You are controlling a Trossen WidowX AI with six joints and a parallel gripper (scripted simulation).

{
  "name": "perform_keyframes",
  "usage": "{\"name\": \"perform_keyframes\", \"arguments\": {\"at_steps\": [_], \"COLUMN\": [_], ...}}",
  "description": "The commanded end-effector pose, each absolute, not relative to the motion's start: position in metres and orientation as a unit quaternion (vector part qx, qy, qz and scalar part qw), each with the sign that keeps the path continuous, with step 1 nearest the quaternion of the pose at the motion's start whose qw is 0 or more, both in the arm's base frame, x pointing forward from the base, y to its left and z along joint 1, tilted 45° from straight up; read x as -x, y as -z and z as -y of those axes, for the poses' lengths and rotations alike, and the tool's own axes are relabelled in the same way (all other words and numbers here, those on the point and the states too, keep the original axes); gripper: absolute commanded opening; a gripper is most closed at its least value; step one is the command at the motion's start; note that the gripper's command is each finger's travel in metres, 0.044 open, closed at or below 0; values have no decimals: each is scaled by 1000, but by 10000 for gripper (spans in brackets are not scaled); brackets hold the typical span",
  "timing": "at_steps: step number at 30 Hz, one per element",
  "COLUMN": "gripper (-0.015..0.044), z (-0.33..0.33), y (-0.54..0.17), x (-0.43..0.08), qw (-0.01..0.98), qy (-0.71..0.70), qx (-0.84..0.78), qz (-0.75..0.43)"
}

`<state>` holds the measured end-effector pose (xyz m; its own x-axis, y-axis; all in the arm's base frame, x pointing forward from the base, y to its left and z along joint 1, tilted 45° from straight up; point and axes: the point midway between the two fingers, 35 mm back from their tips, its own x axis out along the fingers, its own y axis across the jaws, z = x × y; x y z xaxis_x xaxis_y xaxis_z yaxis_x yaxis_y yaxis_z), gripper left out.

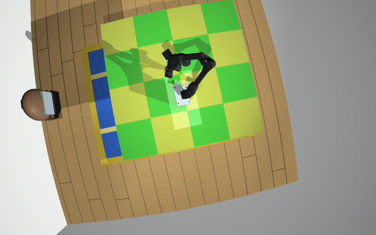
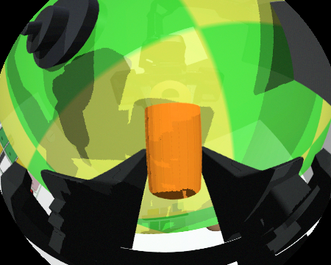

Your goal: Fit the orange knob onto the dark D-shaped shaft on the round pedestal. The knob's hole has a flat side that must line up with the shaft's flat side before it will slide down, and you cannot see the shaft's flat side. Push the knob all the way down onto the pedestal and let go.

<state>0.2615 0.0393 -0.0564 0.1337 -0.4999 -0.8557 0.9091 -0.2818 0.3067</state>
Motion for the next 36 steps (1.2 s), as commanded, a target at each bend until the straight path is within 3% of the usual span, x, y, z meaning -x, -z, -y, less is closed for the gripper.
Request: {"name": "perform_keyframes", "arguments": {"at_steps": [1, 36], "gripper": [179, 179], "z": [-37, -10], "y": [54, 36], "x": [-258, -244], "qw": [558, 483], "qy": [609, 459], "qx": [-517, -653], "qz": [-226, -360]}}
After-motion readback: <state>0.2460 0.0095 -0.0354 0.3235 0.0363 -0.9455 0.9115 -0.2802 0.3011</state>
